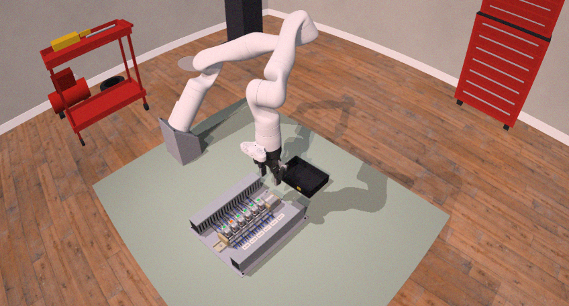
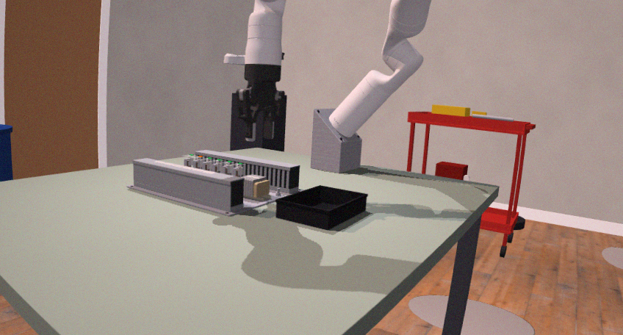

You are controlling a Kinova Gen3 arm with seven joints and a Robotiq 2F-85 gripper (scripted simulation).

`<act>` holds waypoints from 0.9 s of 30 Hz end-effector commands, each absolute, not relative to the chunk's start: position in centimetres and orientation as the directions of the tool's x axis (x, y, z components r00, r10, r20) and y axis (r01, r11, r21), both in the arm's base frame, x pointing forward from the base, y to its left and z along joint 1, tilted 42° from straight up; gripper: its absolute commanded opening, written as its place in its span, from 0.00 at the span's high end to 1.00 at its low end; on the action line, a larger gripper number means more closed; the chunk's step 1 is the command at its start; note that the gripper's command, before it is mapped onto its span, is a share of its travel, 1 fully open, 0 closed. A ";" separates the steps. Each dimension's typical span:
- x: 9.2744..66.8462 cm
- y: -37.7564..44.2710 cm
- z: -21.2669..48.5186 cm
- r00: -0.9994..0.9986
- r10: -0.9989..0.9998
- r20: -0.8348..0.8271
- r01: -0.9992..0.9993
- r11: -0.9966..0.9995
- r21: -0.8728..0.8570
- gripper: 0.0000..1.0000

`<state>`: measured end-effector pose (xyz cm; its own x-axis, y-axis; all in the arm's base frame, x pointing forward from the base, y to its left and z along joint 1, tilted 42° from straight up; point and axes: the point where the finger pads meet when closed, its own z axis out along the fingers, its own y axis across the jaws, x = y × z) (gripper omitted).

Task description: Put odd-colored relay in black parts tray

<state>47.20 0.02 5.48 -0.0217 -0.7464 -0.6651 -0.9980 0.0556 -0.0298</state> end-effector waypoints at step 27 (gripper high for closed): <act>47.2 -0.9 4.7 -0.022 -0.747 -0.665 -0.998 0.057 -0.031 0.39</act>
